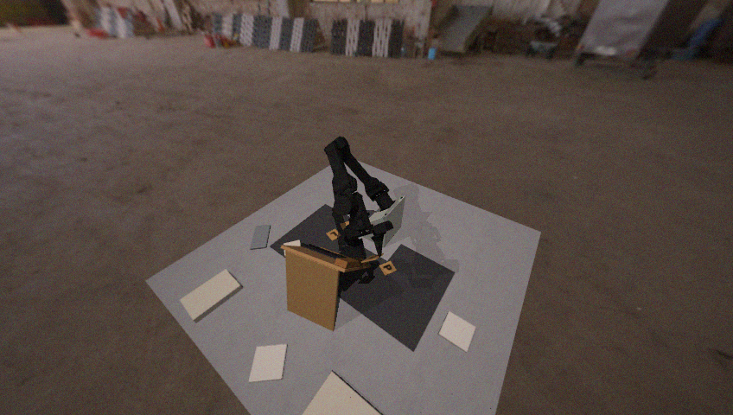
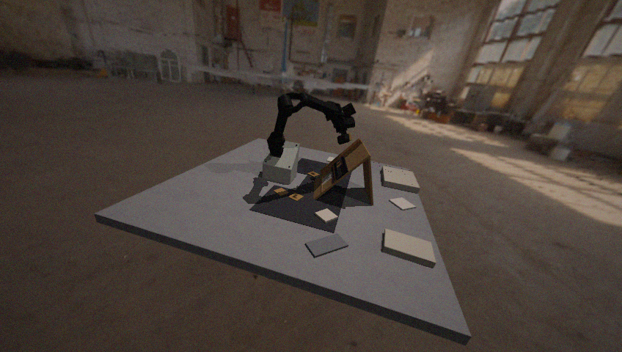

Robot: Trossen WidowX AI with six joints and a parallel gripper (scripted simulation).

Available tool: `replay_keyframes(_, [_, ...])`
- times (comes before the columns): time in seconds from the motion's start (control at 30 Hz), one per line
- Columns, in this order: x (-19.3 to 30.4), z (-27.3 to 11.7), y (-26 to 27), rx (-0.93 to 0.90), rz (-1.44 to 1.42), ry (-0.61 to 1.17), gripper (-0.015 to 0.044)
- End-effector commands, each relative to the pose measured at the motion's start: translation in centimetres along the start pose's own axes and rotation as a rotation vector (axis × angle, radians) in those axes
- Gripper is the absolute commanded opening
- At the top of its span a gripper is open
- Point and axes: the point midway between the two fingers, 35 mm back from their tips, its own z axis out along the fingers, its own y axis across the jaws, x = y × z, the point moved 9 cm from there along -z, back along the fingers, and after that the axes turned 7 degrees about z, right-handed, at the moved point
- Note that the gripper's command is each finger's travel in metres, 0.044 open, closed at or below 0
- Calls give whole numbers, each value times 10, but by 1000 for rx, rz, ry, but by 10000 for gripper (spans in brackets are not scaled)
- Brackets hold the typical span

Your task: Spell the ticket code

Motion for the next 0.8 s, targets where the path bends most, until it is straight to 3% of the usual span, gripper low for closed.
replay_keyframes(0.0, [-14,-23,-8,-43,-42,-77,0])
replay_keyframes(0.77, [-37,-84,-128,57,-138,-296,0])
